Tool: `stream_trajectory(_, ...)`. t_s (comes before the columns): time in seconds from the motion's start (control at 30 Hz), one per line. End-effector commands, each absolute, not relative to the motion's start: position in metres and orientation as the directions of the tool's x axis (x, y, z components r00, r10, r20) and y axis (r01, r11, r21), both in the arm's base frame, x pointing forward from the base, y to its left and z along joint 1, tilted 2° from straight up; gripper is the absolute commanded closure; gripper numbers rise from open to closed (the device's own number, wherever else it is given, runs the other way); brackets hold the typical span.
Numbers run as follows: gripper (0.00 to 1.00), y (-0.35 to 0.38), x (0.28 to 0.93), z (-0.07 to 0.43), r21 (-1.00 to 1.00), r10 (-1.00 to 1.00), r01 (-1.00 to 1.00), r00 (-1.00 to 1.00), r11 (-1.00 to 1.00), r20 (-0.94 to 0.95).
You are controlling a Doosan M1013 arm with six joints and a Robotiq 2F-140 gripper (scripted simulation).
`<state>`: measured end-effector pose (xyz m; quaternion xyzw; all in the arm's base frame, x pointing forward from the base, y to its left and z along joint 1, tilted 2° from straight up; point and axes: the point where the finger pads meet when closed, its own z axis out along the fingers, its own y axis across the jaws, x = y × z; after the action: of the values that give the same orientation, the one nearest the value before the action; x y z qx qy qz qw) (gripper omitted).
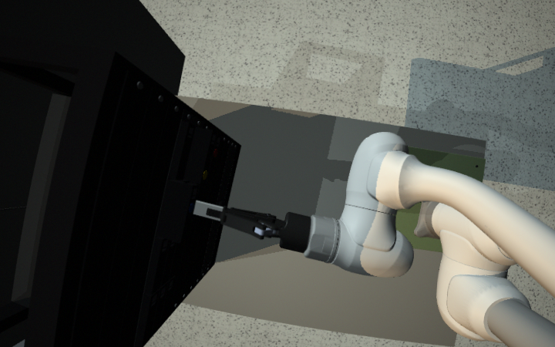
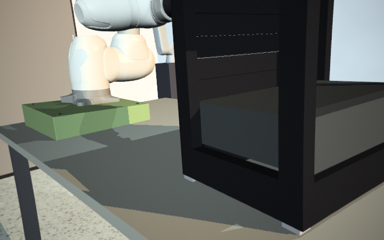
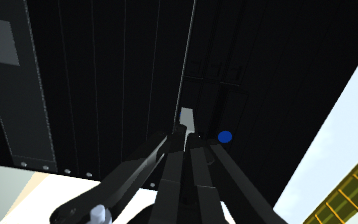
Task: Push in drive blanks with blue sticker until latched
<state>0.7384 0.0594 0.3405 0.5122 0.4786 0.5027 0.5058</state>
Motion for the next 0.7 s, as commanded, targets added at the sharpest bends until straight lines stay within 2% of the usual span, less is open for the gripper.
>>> stream_trajectory(0.0, 1.0, 0.0591, 0.7443, 0.3444, 0.999, 0.999, -0.021, 0.035, -0.035, 0.036)
stream_trajectory(0.67, 1.0, 0.0587, 0.7484, 0.3453, 0.999, 0.999, -0.021, 0.035, -0.035, 0.036)
